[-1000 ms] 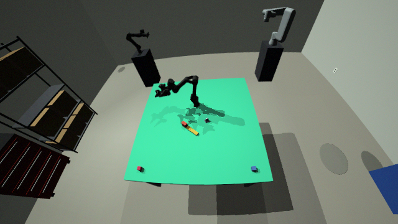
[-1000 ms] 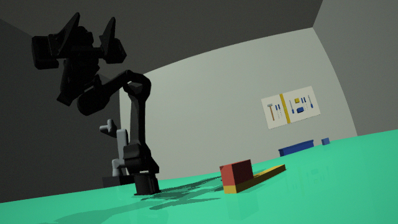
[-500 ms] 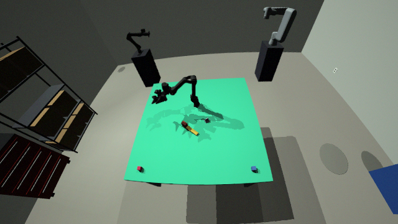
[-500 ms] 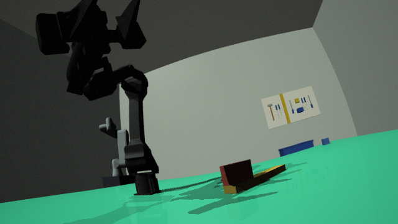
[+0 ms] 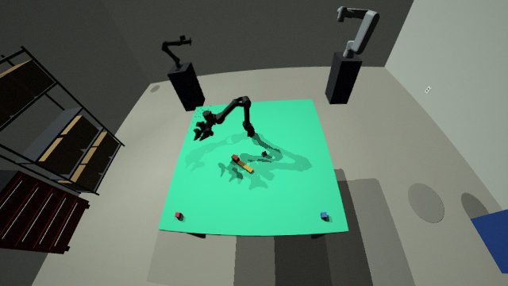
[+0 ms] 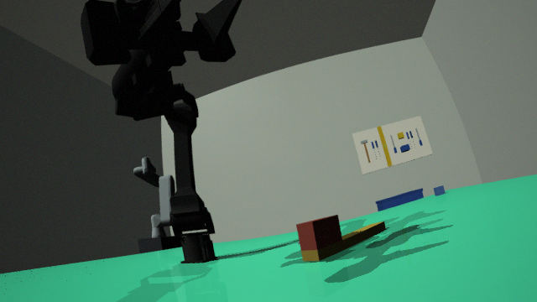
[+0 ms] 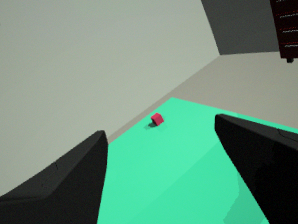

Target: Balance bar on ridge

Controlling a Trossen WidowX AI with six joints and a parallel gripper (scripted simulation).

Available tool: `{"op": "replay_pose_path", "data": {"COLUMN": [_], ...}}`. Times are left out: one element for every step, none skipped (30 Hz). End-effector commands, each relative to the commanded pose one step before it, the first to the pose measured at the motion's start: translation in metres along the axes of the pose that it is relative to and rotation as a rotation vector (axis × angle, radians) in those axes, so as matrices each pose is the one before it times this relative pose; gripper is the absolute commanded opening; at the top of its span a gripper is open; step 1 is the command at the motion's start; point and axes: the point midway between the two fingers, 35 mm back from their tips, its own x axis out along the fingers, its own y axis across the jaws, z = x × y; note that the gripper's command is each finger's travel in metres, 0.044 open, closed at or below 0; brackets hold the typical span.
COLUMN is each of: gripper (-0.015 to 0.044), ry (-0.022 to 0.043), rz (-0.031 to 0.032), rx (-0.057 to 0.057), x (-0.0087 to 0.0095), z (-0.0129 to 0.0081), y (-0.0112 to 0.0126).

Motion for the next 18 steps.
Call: {"op": "replay_pose_path", "data": {"gripper": [0.0315, 0.0315, 0.0315, 0.0315, 0.0315, 0.0315, 0.0315, 0.0315, 0.0315, 0.0315, 0.0315, 0.0315, 0.0315, 0.0315, 0.0315, 0.0315, 0.0315, 0.0315], "ry": [0.05128, 0.01598, 0.01690, 0.01735, 0.01769, 0.01802, 0.01833, 0.01864, 0.01893, 0.01921, 0.01948, 0.01973, 0.01931, 0.01951, 0.01971, 0.01990, 0.02007, 0.02023], "rz": [0.00025, 0.00078, -0.00024, -0.00004, 0.00017, 0.00040, 0.00063, 0.00086, 0.00110, 0.00135, 0.00160, 0.00186, 0.00250, 0.00275, 0.00300, 0.00326, 0.00351, 0.00377], "rx": [-0.0229, -0.0080, -0.0056, -0.0061, -0.0065, -0.0070, -0.0074, -0.0078, -0.0083, -0.0087, -0.0092, -0.0096, -0.0100, -0.0104, -0.0108, -0.0113, -0.0117, -0.0121], "x": [0.01342, 0.00370, 0.00409, 0.00407, 0.00402, 0.00397, 0.00392, 0.00387, 0.00381, 0.00375, 0.00369, 0.00363, 0.00353, 0.00347, 0.00341, 0.00335, 0.00329, 0.00323], "z": [-0.01146, -0.00320, -0.00282, -0.00285, -0.00285, -0.00284, -0.00283, -0.00282, -0.00281, -0.00278, -0.00276, -0.00273, -0.00278, -0.00275, -0.00271, -0.00266, -0.00262, -0.00257], "y": [0.00651, 0.00262, 0.00226, 0.00240, 0.00253, 0.00266, 0.00279, 0.00291, 0.00304, 0.00316, 0.00328, 0.00340, 0.00350, 0.00361, 0.00371, 0.00381, 0.00391, 0.00401]}}
